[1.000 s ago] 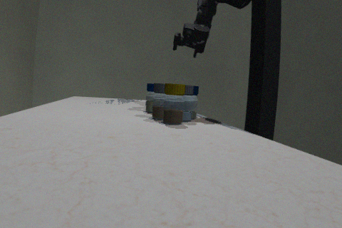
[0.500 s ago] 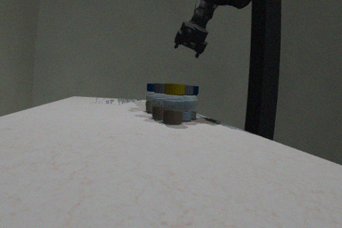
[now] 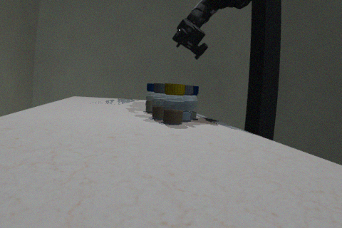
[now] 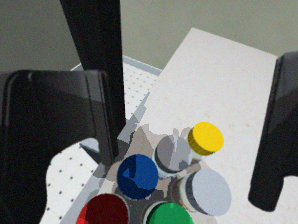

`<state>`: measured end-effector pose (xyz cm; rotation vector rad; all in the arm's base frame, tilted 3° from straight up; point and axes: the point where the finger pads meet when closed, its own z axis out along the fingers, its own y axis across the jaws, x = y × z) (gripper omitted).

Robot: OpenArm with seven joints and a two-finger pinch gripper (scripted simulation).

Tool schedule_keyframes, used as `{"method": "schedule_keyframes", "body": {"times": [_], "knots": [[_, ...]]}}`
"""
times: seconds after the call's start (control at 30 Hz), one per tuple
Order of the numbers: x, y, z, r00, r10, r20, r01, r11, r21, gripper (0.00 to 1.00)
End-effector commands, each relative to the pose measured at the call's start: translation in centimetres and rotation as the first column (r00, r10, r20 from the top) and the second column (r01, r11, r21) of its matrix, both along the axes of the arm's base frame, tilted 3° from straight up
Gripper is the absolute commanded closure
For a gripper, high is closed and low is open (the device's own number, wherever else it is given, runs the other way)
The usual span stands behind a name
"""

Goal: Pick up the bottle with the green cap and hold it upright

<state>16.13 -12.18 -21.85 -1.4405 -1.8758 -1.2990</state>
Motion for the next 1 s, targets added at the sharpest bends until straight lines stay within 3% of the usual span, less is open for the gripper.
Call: {"method": "schedule_keyframes", "body": {"times": [0.0, 0.13, 0.3, 0.53, 0.7, 0.87, 0.97], "knots": [[0.1, 0.0, 0.0, 0.999, 0.030, 0.012, -0.030, 0.999, -0.016, 0.55], [0.5, 0.0, -0.4, 0.987, 0.157, 0.044, -0.153, 0.984, -0.087, 0.55], [0.9, 0.0, -1.0, 0.947, 0.314, 0.070, -0.297, 0.938, -0.180, 0.55], [0.9, 0.0, -1.0, 0.947, 0.314, 0.070, -0.297, 0.938, -0.180, 0.55], [2.2, -0.7, -1.1, 0.896, 0.437, 0.084, -0.395, 0.868, -0.302, 0.55], [3.4, -1.5, -1.5, 0.828, 0.556, 0.070, -0.480, 0.768, -0.423, 0.55], [3.4, -1.5, -1.5, 0.828, 0.556, 0.070, -0.480, 0.768, -0.423, 0.55]]}}
